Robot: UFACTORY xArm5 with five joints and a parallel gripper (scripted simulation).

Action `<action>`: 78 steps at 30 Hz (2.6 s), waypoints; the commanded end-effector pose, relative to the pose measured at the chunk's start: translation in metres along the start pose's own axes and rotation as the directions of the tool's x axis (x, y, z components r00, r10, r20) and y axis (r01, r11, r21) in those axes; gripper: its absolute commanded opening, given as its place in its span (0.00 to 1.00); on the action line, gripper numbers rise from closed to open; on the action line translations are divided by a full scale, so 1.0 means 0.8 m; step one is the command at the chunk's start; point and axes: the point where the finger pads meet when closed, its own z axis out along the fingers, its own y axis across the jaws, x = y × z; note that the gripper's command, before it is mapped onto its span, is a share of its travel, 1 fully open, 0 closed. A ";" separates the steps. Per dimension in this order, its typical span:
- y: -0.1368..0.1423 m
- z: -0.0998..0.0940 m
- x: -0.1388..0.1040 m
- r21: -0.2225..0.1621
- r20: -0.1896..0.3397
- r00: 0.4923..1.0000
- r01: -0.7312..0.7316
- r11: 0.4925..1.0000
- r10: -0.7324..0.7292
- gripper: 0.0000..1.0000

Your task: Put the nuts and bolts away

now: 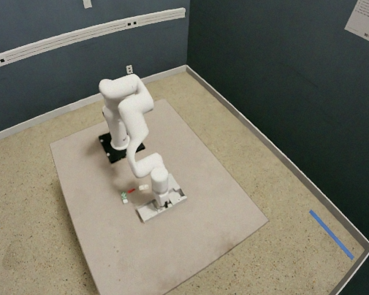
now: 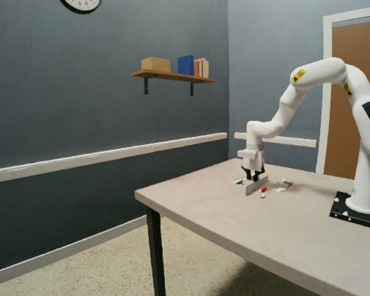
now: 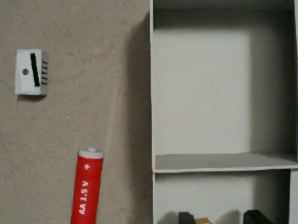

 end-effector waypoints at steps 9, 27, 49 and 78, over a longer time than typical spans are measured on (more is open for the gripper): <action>0.002 -0.022 0.000 -0.005 0.000 1.000 0.000 1.000 0.000 0.32; 0.002 -0.061 -0.001 -0.005 0.000 1.000 0.000 1.000 0.000 0.32; 0.001 -0.136 -0.002 -0.005 0.000 1.000 0.000 1.000 0.000 1.00; 0.001 -0.226 -0.003 -0.005 0.000 1.000 0.000 1.000 0.000 1.00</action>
